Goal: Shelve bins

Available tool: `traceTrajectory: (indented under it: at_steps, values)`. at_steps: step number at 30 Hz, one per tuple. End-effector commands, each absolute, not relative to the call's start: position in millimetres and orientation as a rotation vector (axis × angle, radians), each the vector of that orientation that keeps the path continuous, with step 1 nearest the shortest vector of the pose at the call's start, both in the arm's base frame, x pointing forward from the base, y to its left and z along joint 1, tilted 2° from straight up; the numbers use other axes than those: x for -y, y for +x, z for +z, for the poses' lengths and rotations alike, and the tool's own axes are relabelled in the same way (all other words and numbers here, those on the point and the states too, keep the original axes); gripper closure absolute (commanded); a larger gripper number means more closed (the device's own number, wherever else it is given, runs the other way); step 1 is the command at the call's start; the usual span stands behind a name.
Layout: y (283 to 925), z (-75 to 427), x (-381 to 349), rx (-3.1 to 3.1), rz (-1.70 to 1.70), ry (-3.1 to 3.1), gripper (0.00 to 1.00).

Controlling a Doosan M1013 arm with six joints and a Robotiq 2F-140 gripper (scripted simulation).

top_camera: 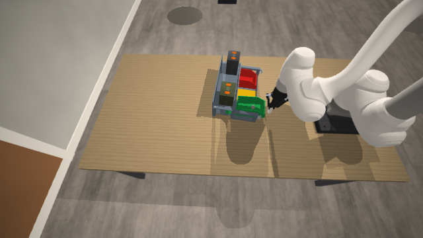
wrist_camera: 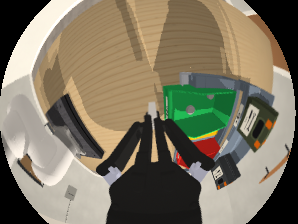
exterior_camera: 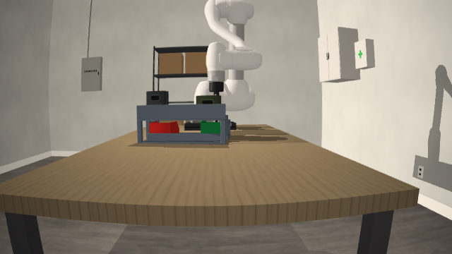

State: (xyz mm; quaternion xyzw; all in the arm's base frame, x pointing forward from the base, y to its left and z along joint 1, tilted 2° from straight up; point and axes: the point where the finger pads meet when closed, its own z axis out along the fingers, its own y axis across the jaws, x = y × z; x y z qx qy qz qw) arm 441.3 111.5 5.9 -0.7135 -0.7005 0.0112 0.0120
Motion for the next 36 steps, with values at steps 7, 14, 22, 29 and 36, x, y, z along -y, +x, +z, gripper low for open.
traceTrajectory:
  at_steps: [7, 14, 22, 29, 36]
  values:
    - [441.3, 5.9, -111.6, 2.184, 0.035, -2.225, 0.9]
    - [442.7, 5.9, -111.5, 2.184, 0.035, -2.225, 0.9]
    - [449.7, 5.7, -111.4, 2.184, 0.035, -2.225, 0.9]
    - [454.6, 5.5, -111.4, 2.184, 0.035, -2.225, 0.9]
    - [458.1, 5.4, -111.3, 2.184, 0.035, -2.225, 0.9]
